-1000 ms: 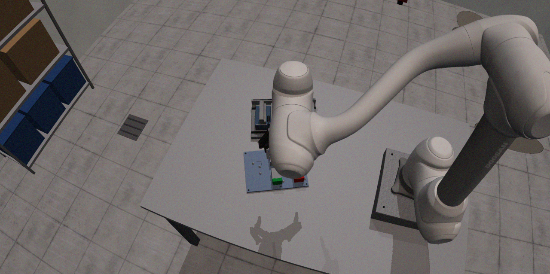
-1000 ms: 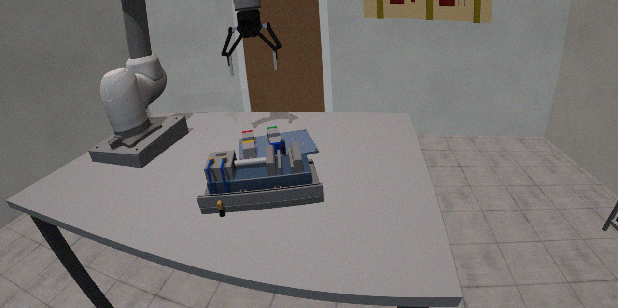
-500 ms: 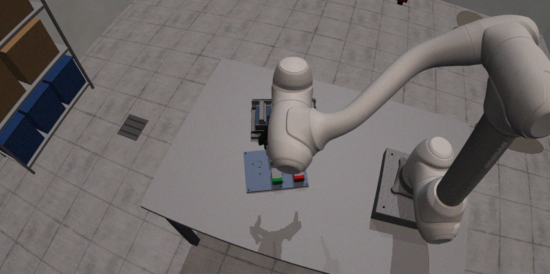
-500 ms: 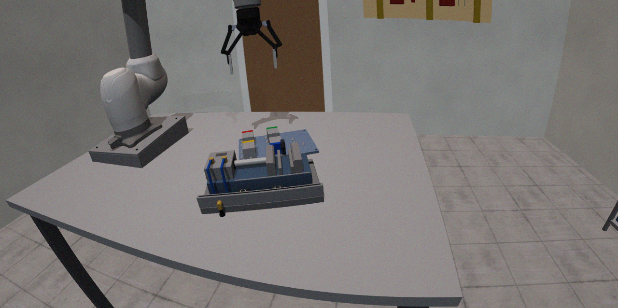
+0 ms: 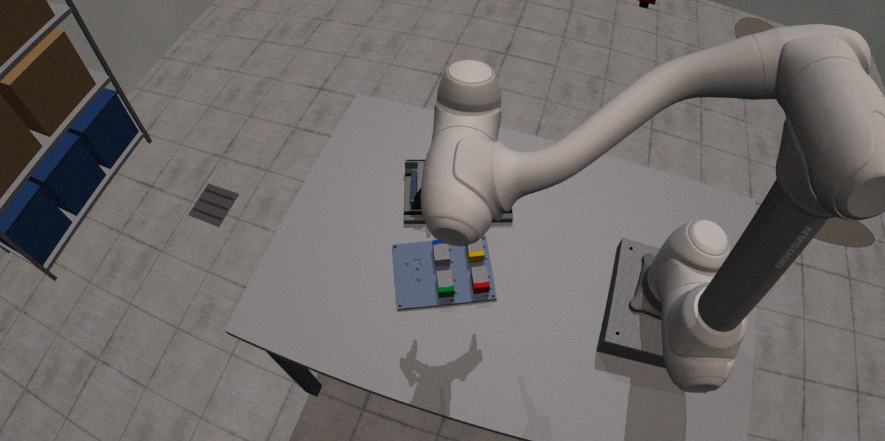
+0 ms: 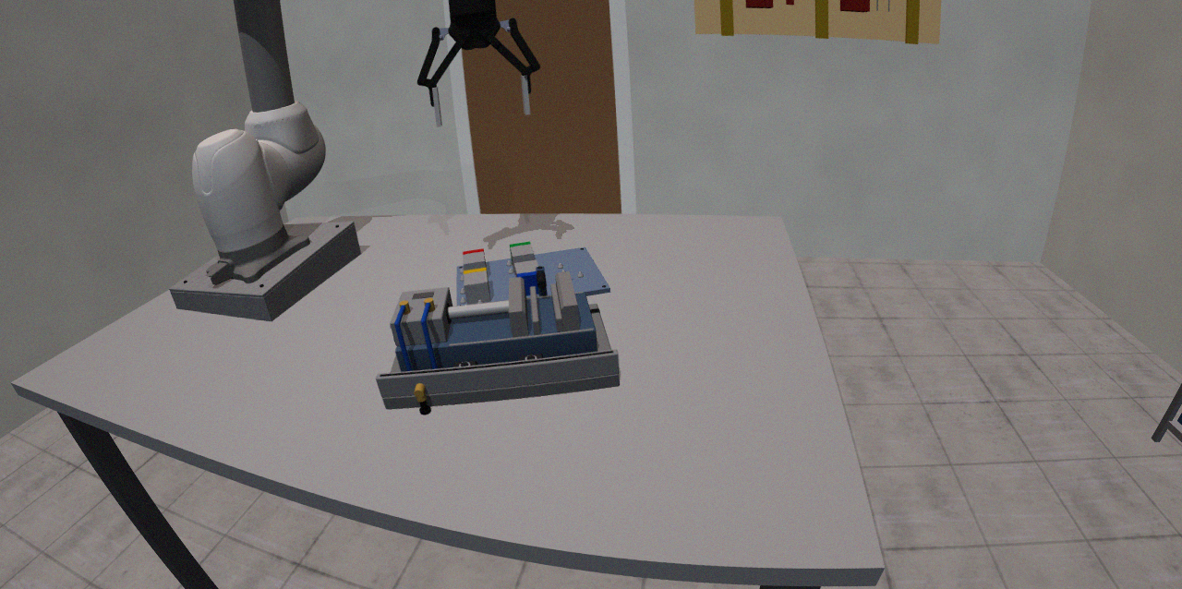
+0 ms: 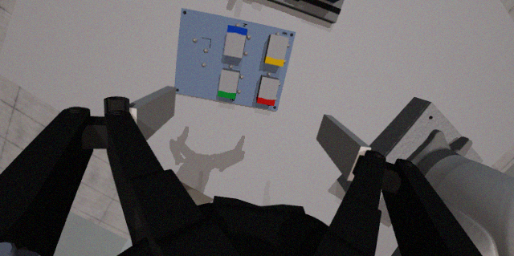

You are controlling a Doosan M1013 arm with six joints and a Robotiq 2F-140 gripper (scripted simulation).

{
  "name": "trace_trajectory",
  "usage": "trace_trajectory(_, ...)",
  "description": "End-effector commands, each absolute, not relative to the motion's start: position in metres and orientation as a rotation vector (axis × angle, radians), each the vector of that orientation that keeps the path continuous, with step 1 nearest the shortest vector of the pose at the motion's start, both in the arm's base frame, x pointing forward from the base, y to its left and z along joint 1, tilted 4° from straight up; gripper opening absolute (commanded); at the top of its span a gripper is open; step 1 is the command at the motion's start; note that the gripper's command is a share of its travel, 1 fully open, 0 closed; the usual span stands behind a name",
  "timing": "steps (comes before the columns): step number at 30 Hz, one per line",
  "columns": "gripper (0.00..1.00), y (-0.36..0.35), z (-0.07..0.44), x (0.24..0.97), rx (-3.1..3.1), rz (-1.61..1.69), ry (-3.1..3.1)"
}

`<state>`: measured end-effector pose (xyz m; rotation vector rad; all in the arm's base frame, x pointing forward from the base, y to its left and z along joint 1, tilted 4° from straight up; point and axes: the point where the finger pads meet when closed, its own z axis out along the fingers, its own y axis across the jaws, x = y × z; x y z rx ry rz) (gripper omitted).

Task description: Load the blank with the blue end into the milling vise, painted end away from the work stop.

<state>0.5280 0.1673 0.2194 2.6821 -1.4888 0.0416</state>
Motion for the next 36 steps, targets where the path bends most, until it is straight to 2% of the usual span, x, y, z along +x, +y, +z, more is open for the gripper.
trace_trajectory(1, 1.0, 0.162, 0.226, 0.532, 2.682, 0.041, -1.489)
trace_trajectory(12, 1.0, 0.138, 0.253, 0.547, 2.682, 0.041, -1.489)
trace_trajectory(36, 1.0, 0.144, 0.246, 0.543, 2.682, 0.041, -1.489)
